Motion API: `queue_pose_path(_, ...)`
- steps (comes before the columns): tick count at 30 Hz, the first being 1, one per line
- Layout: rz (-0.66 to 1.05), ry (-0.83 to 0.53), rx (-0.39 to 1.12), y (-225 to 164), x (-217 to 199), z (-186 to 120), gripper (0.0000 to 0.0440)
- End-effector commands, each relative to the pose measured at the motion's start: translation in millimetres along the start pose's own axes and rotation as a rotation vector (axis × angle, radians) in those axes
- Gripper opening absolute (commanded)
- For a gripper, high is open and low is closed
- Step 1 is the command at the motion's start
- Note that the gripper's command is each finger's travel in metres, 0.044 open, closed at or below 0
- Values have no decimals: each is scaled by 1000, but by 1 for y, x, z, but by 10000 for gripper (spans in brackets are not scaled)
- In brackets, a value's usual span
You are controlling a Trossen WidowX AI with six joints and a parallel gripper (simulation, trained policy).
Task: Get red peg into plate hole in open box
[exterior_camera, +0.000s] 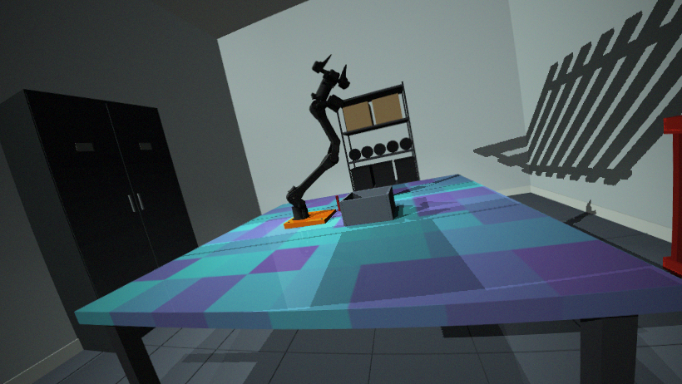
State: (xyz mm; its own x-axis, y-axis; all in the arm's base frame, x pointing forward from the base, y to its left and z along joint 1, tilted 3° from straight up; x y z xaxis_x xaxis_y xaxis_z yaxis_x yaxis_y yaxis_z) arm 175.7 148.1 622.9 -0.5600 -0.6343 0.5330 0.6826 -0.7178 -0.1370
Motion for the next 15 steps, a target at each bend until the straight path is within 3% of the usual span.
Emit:
queue_pose_path(1,2,27,8,-2,7,-2,418)
queue_pose_path(3,21,90,28,-7,22,-6,440)
queue_pose_path(15,244,415,160,-26,103,-45,440)
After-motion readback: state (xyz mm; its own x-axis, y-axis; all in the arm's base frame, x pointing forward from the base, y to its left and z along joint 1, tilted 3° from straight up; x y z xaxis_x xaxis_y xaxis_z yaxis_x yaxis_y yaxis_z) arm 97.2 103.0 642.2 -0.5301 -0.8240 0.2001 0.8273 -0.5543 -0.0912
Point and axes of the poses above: the point midway between the two fingers, 35 mm back from their tips, its own z axis out along the fingers, its own x axis across the jaws, y = z × x, the point moved 8 cm from there along -z, back along the fingers, and after that the axes turned 2 degrees about z, right-handed, at the moved point
